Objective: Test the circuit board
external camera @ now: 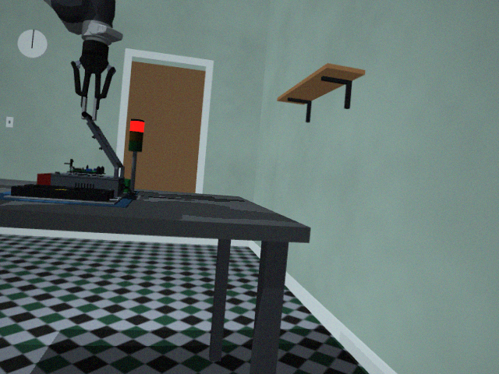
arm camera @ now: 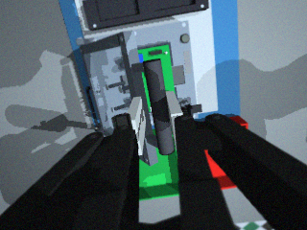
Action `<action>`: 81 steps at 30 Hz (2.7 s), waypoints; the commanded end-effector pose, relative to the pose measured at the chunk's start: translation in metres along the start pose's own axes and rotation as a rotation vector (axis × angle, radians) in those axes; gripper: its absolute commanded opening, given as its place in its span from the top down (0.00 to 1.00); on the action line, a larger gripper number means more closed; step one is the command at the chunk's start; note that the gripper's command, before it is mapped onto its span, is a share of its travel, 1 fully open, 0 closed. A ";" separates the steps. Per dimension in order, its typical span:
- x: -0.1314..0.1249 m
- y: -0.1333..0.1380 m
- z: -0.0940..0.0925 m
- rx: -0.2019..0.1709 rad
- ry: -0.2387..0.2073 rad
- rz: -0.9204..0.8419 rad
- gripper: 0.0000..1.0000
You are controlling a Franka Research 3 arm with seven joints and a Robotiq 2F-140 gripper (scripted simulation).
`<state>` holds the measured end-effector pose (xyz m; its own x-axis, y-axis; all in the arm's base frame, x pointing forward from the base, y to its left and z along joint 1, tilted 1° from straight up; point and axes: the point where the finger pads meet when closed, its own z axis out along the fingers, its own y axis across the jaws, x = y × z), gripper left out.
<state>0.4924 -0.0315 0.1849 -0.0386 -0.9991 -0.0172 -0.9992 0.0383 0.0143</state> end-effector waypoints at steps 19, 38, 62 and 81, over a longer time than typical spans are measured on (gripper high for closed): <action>0.001 0.002 0.002 0.008 0.001 -0.003 0.84; 0.001 0.002 0.003 0.008 0.001 -0.003 0.84; 0.002 0.004 0.003 0.008 0.001 -0.003 0.84; 0.002 0.004 0.003 0.008 0.001 -0.003 0.84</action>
<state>0.4882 -0.0312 0.1815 -0.0377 -0.9991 -0.0178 -0.9993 0.0375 0.0091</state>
